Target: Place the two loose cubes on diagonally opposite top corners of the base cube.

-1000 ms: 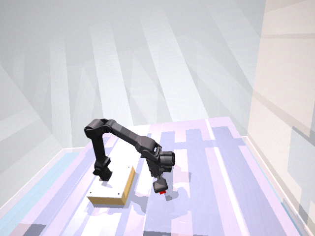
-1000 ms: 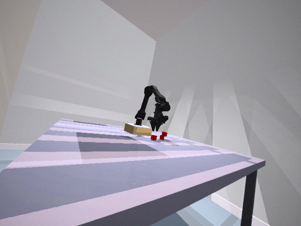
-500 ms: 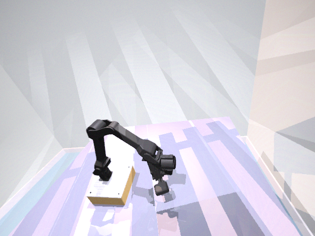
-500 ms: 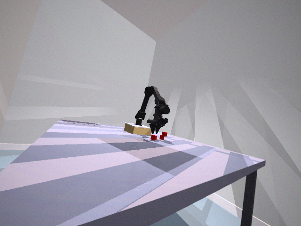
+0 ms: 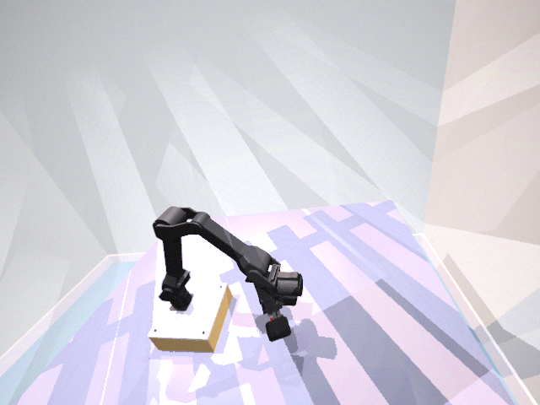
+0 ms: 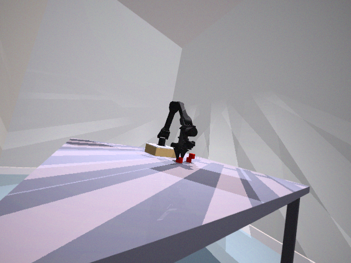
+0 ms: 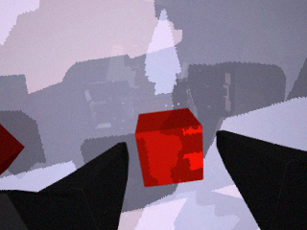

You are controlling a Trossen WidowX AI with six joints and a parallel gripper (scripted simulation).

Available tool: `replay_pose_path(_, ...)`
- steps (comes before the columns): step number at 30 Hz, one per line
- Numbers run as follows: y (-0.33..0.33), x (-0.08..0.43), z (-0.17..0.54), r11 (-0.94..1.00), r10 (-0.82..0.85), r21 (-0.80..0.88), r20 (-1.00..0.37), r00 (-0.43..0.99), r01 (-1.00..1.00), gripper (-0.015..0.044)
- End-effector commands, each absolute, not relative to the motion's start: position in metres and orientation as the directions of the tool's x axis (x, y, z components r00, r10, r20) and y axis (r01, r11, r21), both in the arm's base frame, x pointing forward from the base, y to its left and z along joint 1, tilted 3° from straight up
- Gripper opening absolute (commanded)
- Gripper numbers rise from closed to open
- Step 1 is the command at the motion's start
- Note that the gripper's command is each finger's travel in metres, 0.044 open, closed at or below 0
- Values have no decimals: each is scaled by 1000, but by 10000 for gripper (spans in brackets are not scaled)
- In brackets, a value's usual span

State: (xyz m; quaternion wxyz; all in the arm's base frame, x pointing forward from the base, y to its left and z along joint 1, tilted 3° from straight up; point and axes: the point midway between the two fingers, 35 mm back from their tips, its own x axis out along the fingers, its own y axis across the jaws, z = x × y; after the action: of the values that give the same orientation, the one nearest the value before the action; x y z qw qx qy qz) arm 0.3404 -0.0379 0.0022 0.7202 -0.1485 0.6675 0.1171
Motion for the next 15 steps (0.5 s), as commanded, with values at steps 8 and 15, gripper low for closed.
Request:
replay_pose_path(8,-37,338,-2,927,-25,-51,-997,74,-371,105)
replay_pose_path(15,-37,340,17,927,-25,-51,-997,75,-371,105)
